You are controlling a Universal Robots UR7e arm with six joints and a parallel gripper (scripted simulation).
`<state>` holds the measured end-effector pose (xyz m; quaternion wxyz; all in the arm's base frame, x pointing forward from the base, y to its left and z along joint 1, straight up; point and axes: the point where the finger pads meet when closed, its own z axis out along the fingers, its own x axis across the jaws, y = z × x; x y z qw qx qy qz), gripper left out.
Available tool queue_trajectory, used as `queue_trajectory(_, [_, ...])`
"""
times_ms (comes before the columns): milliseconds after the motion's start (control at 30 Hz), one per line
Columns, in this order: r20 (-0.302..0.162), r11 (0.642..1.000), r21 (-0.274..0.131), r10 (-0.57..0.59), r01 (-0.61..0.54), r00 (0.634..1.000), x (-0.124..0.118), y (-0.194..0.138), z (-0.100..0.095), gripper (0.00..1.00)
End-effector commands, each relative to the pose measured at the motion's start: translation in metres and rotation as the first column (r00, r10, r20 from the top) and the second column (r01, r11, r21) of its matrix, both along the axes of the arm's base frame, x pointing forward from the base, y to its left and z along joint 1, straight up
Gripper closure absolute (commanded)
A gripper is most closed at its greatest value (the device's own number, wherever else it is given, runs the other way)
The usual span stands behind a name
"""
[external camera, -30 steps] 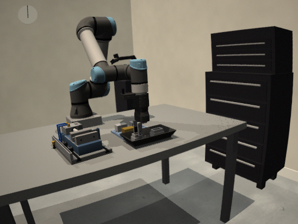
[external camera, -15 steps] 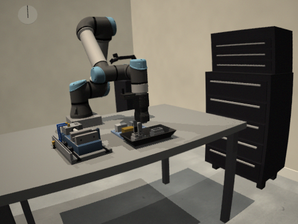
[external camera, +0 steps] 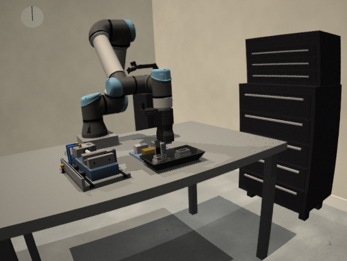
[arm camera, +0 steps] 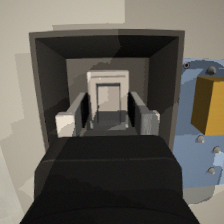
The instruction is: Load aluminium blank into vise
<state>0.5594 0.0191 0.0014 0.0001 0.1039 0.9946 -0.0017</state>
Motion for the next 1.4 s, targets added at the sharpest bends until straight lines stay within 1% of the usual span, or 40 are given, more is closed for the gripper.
queue_trajectory(0, [0.001, 1.000, 0.000, 0.000, 0.000, 1.000, 0.000, 0.000, 0.001, 0.00])
queue_trajectory(1067, [0.001, 1.000, 0.000, 0.000, 0.000, 1.000, 0.000, 0.000, 0.001, 0.00])
queue_trajectory(1267, [0.001, 1.000, 0.000, 0.000, 0.000, 1.000, 0.000, 0.000, 0.005, 0.00])
queue_trajectory(1367, [0.001, 1.000, 0.000, 0.000, 0.000, 1.000, 0.000, 0.000, 0.011, 0.00])
